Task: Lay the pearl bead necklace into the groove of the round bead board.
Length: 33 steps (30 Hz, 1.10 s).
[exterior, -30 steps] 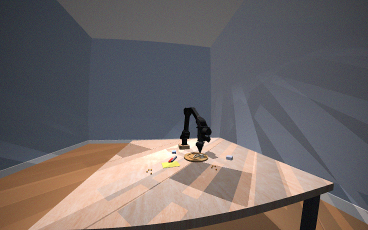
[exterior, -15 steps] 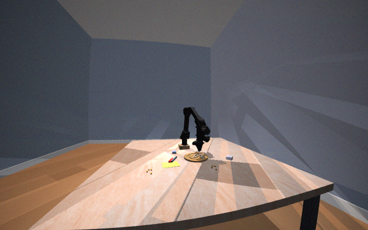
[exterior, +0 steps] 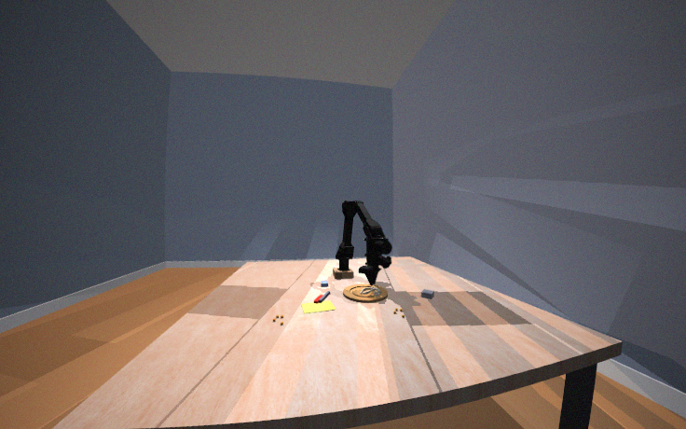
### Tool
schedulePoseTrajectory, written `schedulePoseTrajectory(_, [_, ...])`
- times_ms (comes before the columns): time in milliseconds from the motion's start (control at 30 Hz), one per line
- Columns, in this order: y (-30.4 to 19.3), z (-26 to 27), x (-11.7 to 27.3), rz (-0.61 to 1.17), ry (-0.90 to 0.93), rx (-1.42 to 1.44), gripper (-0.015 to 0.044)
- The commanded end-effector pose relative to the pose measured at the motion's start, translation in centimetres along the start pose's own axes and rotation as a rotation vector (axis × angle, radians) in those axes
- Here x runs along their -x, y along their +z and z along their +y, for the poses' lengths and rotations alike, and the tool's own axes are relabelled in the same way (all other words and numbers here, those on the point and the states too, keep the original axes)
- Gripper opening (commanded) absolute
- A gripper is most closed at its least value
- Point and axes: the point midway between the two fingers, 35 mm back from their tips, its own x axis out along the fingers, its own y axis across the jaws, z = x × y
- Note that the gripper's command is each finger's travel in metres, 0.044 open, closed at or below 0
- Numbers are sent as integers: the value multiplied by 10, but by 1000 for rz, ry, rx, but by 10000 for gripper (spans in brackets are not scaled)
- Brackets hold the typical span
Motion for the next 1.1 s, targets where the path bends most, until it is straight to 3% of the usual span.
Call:
schedulePoseTrajectory(0, [-2, 1, -8, 7, 2, -5, 120])
schedulePoseTrajectory(300, [-3, 1, -19, 11, 3, -8, 120])
schedulePoseTrajectory(900, [-2, 1, -15, 6, 4, -3, 0])
schedulePoseTrajectory(1067, [-2, 1, -15, 6, 4, -3, 0])
